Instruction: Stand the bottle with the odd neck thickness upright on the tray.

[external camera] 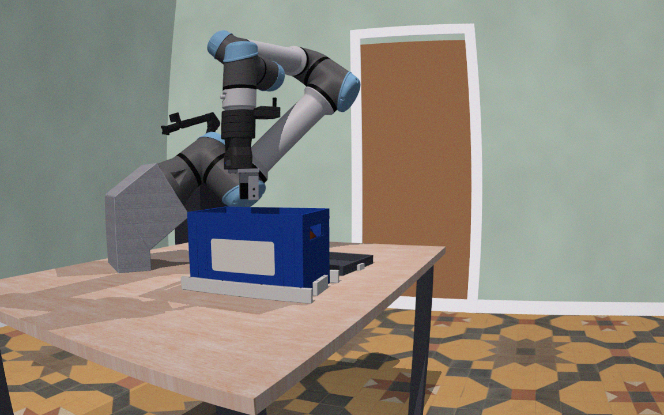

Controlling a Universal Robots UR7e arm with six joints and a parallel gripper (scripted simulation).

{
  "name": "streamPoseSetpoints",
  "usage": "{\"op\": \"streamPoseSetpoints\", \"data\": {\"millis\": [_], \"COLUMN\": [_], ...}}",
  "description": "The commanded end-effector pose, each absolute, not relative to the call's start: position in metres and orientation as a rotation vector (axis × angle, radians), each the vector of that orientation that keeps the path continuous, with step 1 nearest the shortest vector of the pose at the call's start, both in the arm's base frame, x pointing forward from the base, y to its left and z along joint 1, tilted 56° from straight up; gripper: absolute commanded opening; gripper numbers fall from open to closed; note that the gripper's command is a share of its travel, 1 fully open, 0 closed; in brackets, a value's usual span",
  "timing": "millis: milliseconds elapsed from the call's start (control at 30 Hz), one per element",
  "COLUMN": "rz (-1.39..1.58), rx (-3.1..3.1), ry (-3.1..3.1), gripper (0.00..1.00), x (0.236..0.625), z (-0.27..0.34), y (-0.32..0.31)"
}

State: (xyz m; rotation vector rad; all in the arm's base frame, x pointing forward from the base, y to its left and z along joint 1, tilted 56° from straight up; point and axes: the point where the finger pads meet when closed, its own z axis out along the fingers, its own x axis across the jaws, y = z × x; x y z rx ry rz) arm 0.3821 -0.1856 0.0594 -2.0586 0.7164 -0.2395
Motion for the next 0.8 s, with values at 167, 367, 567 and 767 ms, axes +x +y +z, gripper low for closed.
{"op": "streamPoseSetpoints", "data": {"millis": [167,367,567,767], "rz": [-0.241,-0.241,-0.241,-0.241], "rx": [-2.059,-2.059,-2.059,-2.059], "ry": [0.717,0.717,0.717,0.717], "gripper": [1.00,1.00,1.00,1.00], "x": [0.386,0.389,0.390,0.391], "z": [0.054,0.051,0.049,0.048], "y": [-0.179,-0.175,-0.173,-0.172]}}
